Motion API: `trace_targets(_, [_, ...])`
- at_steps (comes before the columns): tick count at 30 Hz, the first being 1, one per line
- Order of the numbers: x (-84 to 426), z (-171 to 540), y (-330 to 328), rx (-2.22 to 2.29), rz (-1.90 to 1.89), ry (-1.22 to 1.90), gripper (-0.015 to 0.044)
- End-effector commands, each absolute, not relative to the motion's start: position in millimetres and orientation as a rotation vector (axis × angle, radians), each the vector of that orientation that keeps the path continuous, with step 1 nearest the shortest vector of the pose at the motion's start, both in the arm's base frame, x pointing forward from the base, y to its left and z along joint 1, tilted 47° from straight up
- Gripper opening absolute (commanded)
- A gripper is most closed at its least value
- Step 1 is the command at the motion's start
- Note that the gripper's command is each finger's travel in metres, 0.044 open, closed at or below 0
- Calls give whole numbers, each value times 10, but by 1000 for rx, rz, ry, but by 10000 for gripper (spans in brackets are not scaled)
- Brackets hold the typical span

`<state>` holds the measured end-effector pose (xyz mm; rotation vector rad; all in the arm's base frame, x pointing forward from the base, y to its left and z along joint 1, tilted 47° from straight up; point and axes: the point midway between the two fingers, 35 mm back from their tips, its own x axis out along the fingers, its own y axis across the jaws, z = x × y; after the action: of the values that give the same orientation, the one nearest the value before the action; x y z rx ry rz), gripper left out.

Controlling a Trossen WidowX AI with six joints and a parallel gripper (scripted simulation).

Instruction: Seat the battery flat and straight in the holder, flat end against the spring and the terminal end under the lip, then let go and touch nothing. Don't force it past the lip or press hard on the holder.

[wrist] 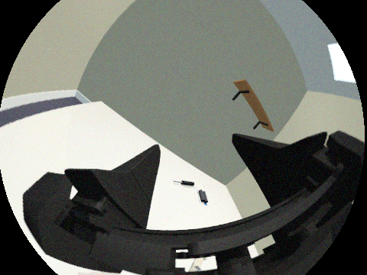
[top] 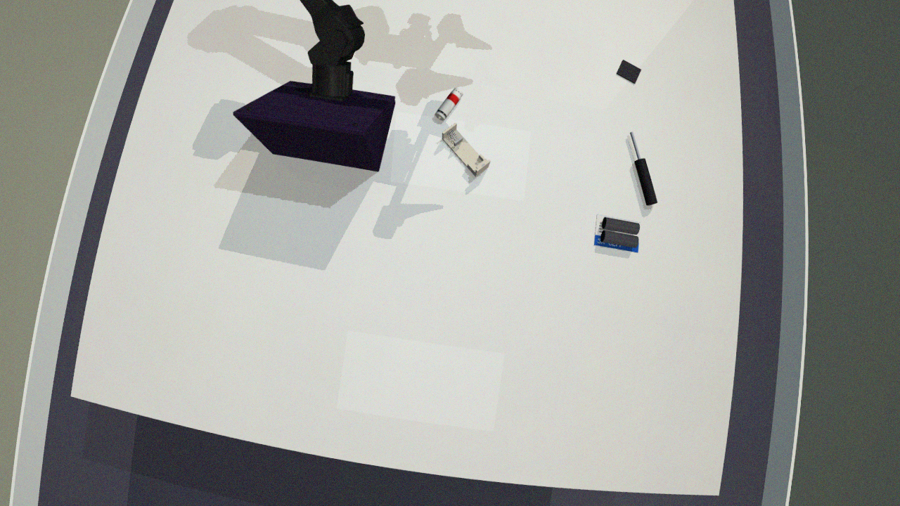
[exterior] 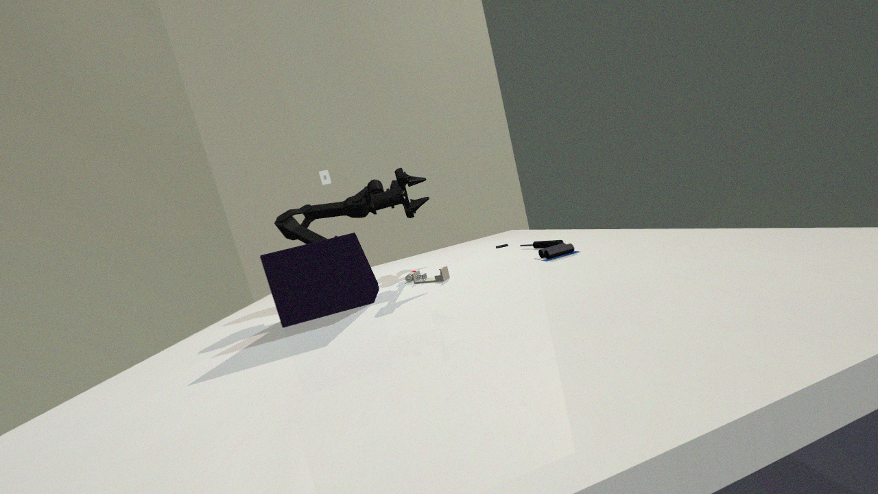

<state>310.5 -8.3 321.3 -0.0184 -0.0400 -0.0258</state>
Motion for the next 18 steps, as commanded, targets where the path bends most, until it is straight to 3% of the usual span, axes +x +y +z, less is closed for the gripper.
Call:
trace_targets(1, [3122, 3175, -86, -7, -23, -23, 374])
trace_targets(7, [3317, 1951, -192, 452, -44, 527, 233])
trace_targets(13, [2885, 888, -193, 1127, -330, 1123, 233])
trace_targets(18, [2364, 539, -49, 1745, -797, 1543, 233])
